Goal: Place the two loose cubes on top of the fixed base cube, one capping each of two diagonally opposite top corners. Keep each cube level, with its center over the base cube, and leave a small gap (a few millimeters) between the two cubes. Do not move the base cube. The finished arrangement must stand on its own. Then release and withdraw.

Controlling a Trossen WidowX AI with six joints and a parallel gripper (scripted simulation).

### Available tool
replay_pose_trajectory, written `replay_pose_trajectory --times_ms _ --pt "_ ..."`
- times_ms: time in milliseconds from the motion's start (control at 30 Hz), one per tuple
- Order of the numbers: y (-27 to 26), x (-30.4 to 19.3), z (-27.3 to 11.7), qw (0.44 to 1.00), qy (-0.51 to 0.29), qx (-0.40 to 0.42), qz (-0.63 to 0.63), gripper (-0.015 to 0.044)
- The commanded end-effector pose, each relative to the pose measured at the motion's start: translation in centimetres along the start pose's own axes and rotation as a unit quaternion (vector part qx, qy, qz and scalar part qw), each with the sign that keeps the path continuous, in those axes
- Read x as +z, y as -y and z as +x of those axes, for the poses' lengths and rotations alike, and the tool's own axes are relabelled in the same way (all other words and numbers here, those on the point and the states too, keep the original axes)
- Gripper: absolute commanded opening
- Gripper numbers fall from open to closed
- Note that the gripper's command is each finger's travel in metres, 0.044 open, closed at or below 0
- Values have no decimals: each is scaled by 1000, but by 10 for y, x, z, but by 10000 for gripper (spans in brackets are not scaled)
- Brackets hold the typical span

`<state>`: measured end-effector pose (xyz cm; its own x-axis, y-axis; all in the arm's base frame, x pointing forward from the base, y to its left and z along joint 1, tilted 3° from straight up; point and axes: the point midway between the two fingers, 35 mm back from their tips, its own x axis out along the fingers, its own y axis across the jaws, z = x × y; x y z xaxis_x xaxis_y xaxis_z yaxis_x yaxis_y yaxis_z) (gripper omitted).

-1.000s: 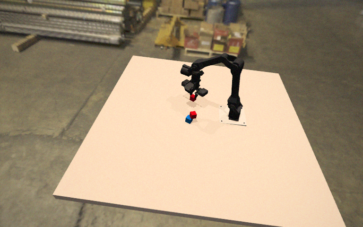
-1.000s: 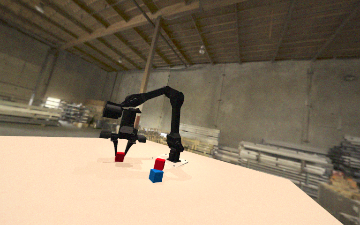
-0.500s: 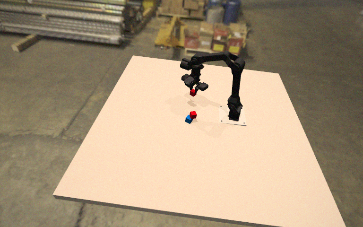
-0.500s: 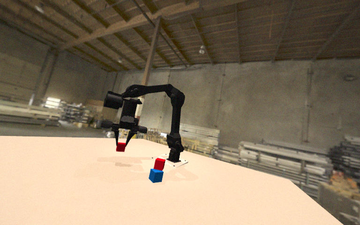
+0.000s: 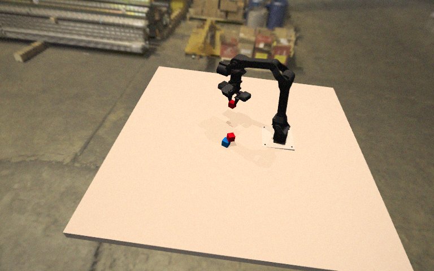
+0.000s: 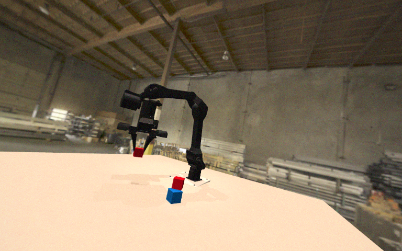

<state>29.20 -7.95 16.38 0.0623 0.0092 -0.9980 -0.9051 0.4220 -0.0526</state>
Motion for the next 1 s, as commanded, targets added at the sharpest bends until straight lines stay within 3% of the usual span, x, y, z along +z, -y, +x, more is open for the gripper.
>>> replay_pose_trajectory --times_ms 0,967 --pt "-1 0 -11 1000 2 -8 -2 105" --pt "-21 80 -8 993 6 -5 116 105"
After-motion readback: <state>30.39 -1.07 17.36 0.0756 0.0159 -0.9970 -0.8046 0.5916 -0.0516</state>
